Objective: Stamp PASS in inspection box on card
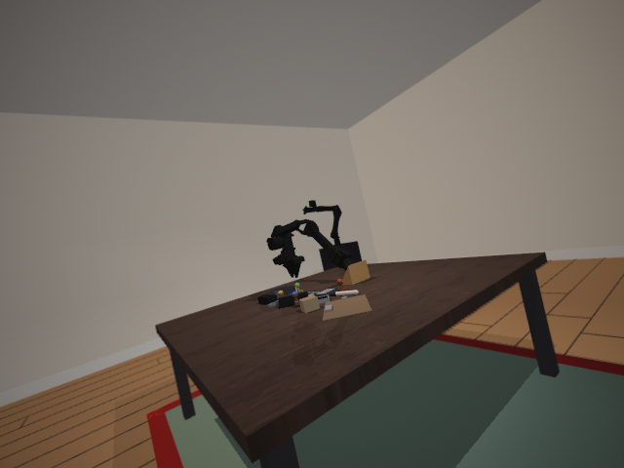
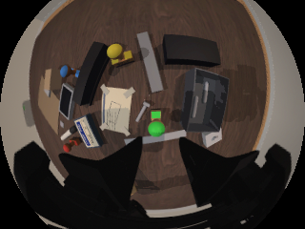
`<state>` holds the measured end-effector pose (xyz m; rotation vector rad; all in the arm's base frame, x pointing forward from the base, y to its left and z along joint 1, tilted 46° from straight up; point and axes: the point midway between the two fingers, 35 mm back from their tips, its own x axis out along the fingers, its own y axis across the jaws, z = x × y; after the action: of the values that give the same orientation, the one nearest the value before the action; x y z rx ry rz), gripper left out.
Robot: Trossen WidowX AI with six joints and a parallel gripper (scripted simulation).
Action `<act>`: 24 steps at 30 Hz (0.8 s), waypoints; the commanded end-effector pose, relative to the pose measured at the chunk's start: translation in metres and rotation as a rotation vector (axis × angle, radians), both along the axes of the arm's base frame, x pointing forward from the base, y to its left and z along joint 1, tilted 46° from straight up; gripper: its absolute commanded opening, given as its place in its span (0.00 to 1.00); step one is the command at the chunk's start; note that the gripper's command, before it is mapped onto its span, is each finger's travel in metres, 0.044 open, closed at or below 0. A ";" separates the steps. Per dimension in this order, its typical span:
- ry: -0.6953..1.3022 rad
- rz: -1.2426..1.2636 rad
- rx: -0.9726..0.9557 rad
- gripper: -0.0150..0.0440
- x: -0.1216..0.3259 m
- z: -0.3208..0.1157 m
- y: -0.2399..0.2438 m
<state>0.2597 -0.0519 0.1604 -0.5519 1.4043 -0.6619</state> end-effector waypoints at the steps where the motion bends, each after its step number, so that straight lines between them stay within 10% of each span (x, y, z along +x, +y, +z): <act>1: 0.064 0.058 -0.010 0.62 -0.003 -0.003 0.006; 24: 0.064 0.059 -0.006 0.62 0.000 -0.020 -0.010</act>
<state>0.2594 -0.0578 0.1440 -0.6145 1.4407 -0.6092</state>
